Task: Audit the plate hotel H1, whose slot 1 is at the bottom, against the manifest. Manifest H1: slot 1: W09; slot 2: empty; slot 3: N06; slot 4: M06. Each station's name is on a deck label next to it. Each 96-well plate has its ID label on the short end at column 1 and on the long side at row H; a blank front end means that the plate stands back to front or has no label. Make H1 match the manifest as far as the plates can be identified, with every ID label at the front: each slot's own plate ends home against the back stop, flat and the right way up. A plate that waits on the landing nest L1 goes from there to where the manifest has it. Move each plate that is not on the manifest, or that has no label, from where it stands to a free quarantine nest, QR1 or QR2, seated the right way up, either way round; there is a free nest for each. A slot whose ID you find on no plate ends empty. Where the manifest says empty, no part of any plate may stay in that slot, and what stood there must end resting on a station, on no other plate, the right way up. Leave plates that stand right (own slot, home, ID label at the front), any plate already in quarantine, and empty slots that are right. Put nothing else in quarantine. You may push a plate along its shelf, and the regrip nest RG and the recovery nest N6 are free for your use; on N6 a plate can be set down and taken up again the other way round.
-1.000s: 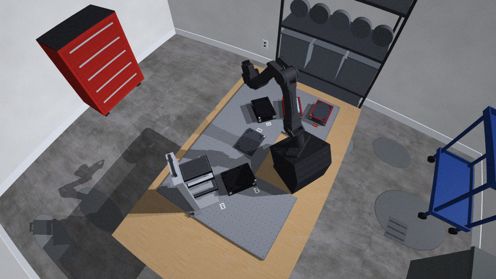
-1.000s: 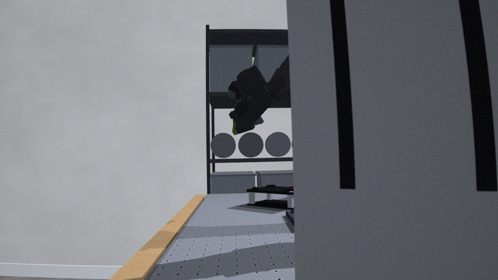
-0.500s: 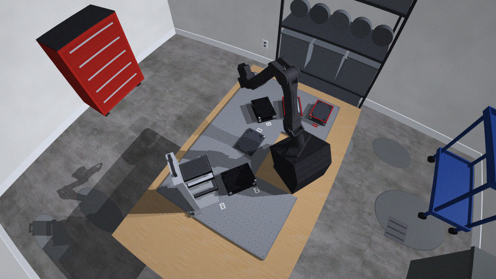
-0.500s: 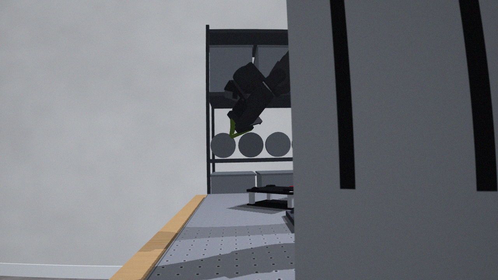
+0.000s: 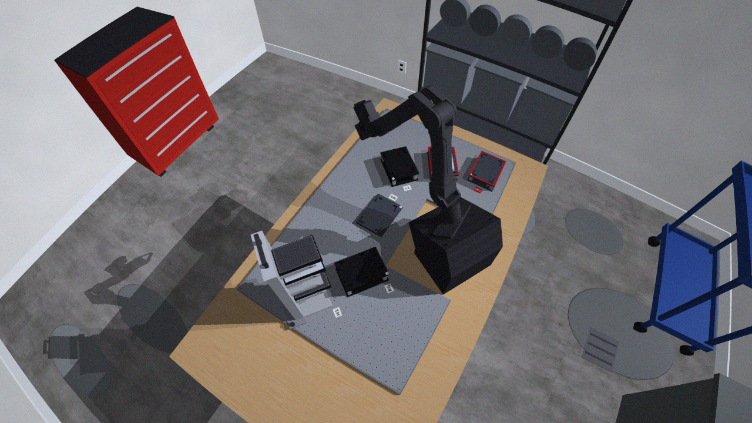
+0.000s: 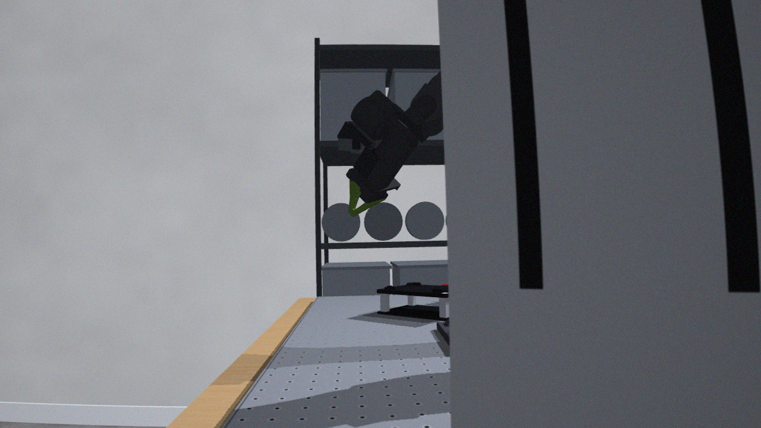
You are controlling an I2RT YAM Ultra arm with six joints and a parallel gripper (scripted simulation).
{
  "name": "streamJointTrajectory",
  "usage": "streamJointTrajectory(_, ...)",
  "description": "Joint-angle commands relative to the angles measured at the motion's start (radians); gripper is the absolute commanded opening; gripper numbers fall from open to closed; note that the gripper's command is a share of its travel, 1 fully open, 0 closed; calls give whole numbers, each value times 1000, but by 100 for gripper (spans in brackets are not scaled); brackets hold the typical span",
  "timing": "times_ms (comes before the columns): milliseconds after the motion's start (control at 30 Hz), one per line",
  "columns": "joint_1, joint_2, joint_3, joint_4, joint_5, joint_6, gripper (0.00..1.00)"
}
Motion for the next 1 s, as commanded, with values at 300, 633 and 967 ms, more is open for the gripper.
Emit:
streamJointTrajectory(300,76,-48,-15,-143,7,41,0)
streamJointTrajectory(633,116,-73,47,-291,-53,58,0)
streamJointTrajectory(967,183,-95,40,-397,-48,91,0)
